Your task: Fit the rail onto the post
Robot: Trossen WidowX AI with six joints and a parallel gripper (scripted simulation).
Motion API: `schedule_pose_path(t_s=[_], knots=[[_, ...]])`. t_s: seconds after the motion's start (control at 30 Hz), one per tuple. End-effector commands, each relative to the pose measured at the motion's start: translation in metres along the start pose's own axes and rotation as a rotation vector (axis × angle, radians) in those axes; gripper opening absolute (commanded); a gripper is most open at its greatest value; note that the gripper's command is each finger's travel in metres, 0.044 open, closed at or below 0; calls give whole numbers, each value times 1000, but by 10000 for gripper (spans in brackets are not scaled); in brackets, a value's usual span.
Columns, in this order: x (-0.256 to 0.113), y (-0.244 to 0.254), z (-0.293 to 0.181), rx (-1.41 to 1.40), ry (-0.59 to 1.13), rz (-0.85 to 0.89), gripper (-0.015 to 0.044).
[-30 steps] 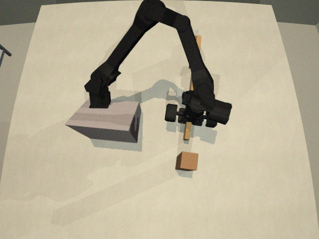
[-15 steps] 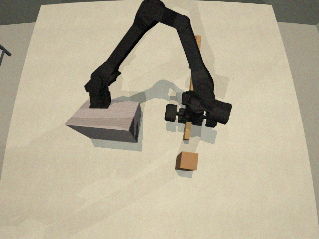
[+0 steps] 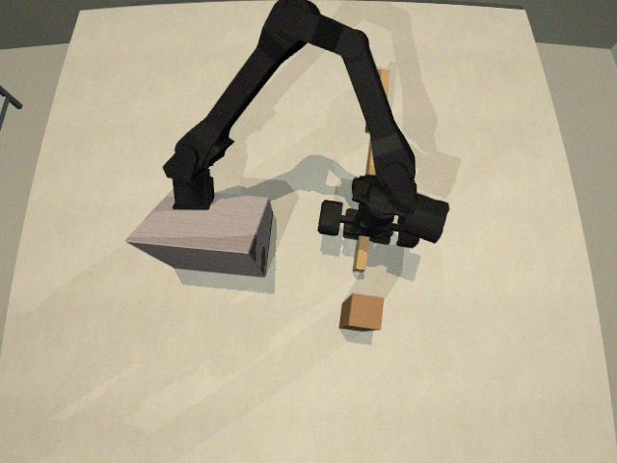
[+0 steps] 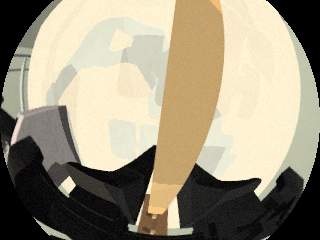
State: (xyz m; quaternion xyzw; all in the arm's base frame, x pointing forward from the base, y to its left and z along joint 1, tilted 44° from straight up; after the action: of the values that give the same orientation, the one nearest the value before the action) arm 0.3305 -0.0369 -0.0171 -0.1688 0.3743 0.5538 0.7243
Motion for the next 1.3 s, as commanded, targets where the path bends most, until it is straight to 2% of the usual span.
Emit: schedule_pose_path(t_s=[0.0, 1.27], knots=[[-6, -3, 1, -5, -10, -13, 0], [-26, -5, 1, -5, -9, -13, 0]])
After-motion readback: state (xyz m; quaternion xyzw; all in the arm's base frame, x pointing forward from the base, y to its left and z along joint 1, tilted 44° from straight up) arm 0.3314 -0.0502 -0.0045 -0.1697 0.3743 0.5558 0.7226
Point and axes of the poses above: the point midway between the two fingers, 35 mm back from their tips, its own x axis out along the fingers, its own y axis across the jaws, z = x × y, the point moved 4 cm from there along -x, back along the fingers, and after that the axes turned 12 degrees about x, right-handed, at the moved point
